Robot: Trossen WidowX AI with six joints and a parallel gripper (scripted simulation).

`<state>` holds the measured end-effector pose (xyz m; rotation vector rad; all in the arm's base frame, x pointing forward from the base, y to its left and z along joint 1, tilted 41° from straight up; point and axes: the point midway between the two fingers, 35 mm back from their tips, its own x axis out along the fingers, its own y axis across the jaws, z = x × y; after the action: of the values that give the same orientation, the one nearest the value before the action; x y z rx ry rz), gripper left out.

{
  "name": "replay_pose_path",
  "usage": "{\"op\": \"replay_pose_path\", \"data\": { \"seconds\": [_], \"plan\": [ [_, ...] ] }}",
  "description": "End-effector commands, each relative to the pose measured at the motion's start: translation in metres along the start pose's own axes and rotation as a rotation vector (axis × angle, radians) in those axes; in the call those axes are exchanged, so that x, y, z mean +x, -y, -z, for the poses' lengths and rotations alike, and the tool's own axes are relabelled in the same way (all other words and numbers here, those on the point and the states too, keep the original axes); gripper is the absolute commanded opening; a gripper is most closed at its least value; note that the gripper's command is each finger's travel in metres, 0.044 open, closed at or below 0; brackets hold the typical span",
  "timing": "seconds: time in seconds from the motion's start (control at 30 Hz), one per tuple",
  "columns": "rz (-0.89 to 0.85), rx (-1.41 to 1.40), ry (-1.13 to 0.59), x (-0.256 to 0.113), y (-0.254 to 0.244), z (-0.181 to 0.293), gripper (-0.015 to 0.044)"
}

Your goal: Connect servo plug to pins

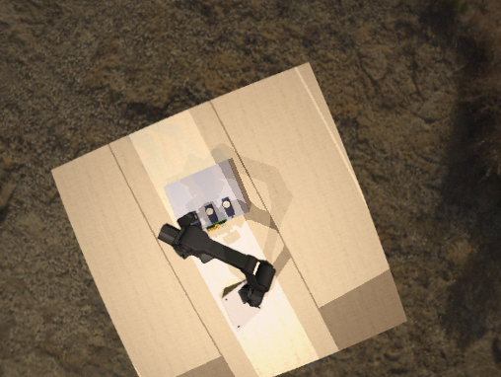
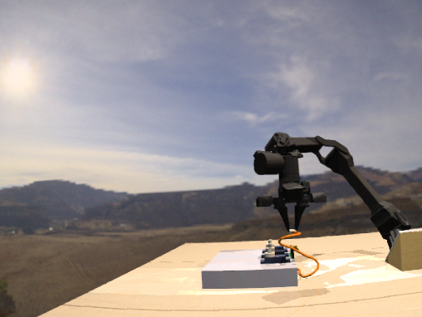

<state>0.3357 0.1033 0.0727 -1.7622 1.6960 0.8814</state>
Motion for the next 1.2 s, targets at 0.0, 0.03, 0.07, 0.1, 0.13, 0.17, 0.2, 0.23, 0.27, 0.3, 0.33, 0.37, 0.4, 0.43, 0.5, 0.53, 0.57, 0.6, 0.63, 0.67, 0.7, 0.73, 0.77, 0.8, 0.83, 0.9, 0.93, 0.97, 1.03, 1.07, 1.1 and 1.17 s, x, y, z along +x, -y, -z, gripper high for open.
{"op": "replay_pose_path", "data": {
  "seconds": [0.0, 0.03, 0.07, 0.1, 0.13, 0.17, 0.2, 0.23, 0.27, 0.3, 0.33, 0.37, 0.4, 0.43, 0.5, 0.53, 0.57, 0.6, 0.63, 0.67, 0.7, 0.73, 0.77, 0.8, 0.83, 0.9, 0.93, 0.97, 1.03, 1.07, 1.1, 1.17],
  "plan": [
    [-0.002, -0.164, 0.006, 0.0, -0.01, 0.006, 0.0],
    [-0.002, -0.199, 0.006, 0.001, -0.012, 0.007, 0.0],
    [-0.002, -0.233, 0.006, 0.001, -0.014, 0.008, 0.0],
    [-0.003, -0.268, 0.006, 0.001, -0.016, 0.01, 0.0],
    [-0.003, -0.303, 0.006, 0.001, -0.018, 0.011, 0.0],
    [-0.003, -0.337, 0.006, 0.001, -0.02, 0.012, 0.0],
    [-0.003, -0.372, 0.006, 0.002, -0.022, 0.013, 0.0],
    [-0.003, -0.406, 0.006, 0.002, -0.024, 0.014, 0.0],
    [-0.003, -0.441, 0.006, 0.002, -0.026, 0.016, 0.0],
    [-0.003, -0.476, 0.006, 0.003, -0.028, 0.017, 0.0],
    [-0.004, -0.51, 0.006, 0.003, -0.031, 0.018, 0.0],
    [-0.004, -0.545, 0.006, 0.003, -0.033, 0.019, 0.0],
    [-0.004, -0.58, 0.006, 0.004, -0.035, 0.02, 0.0],
    [-0.004, -0.614, 0.007, 0.004, -0.037, 0.021, 0.0],
    [-0.004, -0.684, 0.007, 0.005, -0.041, 0.024, 0.0],
    [-0.004, -0.718, 0.007, 0.005, -0.043, 0.025, 0.0],
    [-0.005, -0.753, 0.007, 0.006, -0.045, 0.026, 0.0],
    [-0.005, -0.788, 0.007, 0.006, -0.048, 0.027, 0.0],
    [-0.005, -0.822, 0.007, 0.007, -0.05, 0.028, 0.0],
    [-0.005, -0.857, 0.007, 0.007, -0.052, 0.029, 0.0],
    [-0.005, -0.892, 0.007, 0.008, -0.054, 0.03, 0.0],
    [-0.005, -0.926, 0.008, 0.008, -0.056, 0.031, 0.0],
    [-0.005, -0.961, 0.008, 0.009, -0.059, 0.032, 0.0],
    [-0.005, -0.996, 0.008, 0.009, -0.061, 0.033, 0.0],
    [-0.006, -1.03, 0.008, 0.01, -0.063, 0.034, 0.0],
    [-0.006, -1.1, 0.009, 0.011, -0.067, 0.036, 0.0],
    [-0.006, -1.134, 0.009, 0.012, -0.07, 0.037, 0.0],
    [-0.006, -1.169, 0.009, 0.012, -0.072, 0.038, 0.0],
    [-0.006, -1.238, 0.009, 0.014, -0.076, 0.04, 0.0],
    [-0.006, -1.273, 0.01, 0.015, -0.079, 0.041, 0.0],
    [-0.006, -1.308, 0.01, 0.015, -0.081, 0.042, 0.0],
    [-0.007, -1.377, 0.01, 0.017, -0.086, 0.044, 0.0]
  ]
}}
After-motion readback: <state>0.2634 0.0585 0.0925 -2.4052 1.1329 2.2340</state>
